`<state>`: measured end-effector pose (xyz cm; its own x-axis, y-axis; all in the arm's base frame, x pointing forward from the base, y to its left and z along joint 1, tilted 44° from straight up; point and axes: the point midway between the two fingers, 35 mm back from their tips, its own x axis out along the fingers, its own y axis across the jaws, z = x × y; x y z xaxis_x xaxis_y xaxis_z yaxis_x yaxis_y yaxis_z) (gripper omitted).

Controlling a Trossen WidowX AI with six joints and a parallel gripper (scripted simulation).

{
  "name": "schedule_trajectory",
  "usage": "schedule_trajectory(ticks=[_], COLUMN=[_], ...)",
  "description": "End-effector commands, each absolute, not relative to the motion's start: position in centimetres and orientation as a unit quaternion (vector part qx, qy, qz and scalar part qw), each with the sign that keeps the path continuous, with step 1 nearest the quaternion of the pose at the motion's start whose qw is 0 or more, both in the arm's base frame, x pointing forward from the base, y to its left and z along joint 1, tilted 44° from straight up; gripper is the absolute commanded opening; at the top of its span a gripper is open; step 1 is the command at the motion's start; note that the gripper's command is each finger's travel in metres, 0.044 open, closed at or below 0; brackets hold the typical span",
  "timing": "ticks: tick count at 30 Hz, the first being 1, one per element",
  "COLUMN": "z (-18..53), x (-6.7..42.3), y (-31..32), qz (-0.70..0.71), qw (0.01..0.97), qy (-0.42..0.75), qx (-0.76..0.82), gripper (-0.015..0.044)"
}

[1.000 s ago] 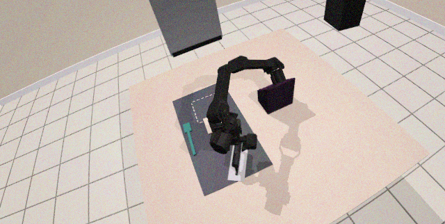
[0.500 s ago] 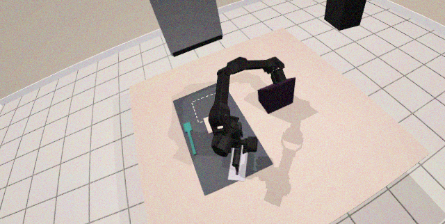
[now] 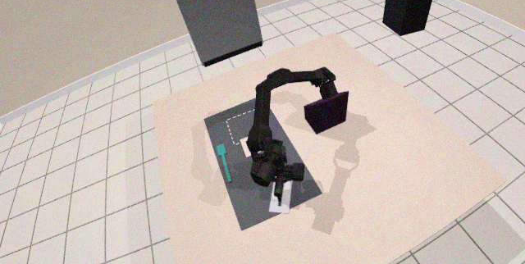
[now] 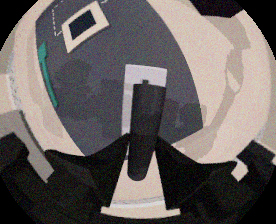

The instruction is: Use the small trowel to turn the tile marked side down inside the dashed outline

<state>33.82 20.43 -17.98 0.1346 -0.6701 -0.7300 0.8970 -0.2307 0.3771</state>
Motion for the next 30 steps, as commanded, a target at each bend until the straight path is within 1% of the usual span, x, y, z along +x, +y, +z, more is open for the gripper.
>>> schedule_trajectory(ticks=[1,21,30], z=[-18.03,-18.03,-18.02], x=[33.82,33.82,33.82], y=[20.36,20.36,20.36], qz=[-0.644,-0.644,-0.624], qw=[0.609,0.61,0.659], qy=[0.128,0.13,0.207], qx=[0.444,0.442,0.365], gripper=[0.013,0.013,0.013])
